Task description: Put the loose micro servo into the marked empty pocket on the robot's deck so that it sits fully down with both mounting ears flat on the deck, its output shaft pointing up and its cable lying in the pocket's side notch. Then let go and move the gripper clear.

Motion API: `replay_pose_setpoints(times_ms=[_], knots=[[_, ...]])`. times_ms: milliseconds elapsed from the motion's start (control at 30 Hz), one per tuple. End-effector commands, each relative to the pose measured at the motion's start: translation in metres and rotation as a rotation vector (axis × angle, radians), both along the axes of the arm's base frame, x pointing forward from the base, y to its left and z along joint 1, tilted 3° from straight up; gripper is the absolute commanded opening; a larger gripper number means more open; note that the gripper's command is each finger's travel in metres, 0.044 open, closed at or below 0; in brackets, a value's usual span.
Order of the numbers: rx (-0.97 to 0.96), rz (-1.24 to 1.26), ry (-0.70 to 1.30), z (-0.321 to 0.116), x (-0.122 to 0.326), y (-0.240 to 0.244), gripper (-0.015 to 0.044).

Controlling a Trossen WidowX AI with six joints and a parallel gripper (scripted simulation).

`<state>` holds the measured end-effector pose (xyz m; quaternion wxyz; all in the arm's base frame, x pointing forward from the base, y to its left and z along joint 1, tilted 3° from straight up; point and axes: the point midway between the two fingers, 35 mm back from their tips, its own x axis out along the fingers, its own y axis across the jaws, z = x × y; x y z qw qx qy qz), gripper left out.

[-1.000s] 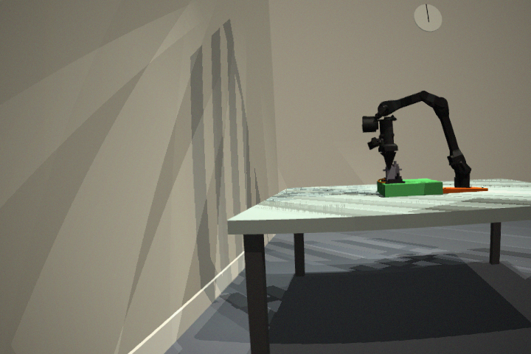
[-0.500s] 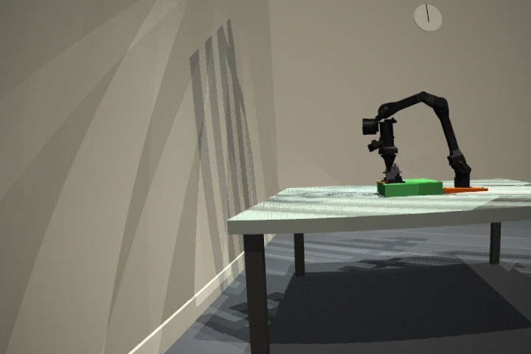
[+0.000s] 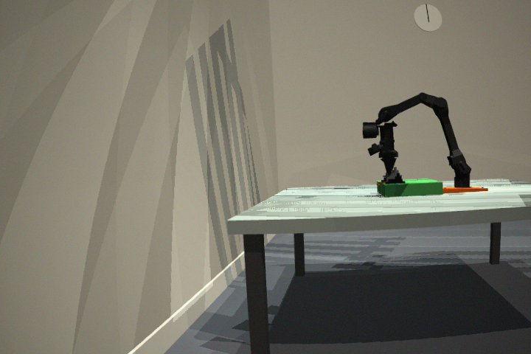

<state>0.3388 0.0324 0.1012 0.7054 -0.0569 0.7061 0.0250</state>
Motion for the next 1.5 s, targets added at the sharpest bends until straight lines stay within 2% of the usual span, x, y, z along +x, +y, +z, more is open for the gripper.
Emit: replay_pose_setpoints(times_ms=[0, 733, 967, 1200, 1400, 1467], knots=[[-0.001, 0.003, -0.001, -0.004, 0.000, 0.000, 0.0000], [-0.001, 0.003, -0.001, -0.026, 0.000, -0.001, 0.0000], [-0.001, 0.003, -0.001, -0.024, 0.000, -0.001, 0.0184], [-0.001, 0.003, -0.001, 0.008, -0.003, 0.001, 0.0187], [-0.001, 0.003, -0.001, 0.011, -0.004, 0.001, 0.0187], [0.000, 0.006, 0.002, 0.012, -0.009, 0.000, 0.0240]])
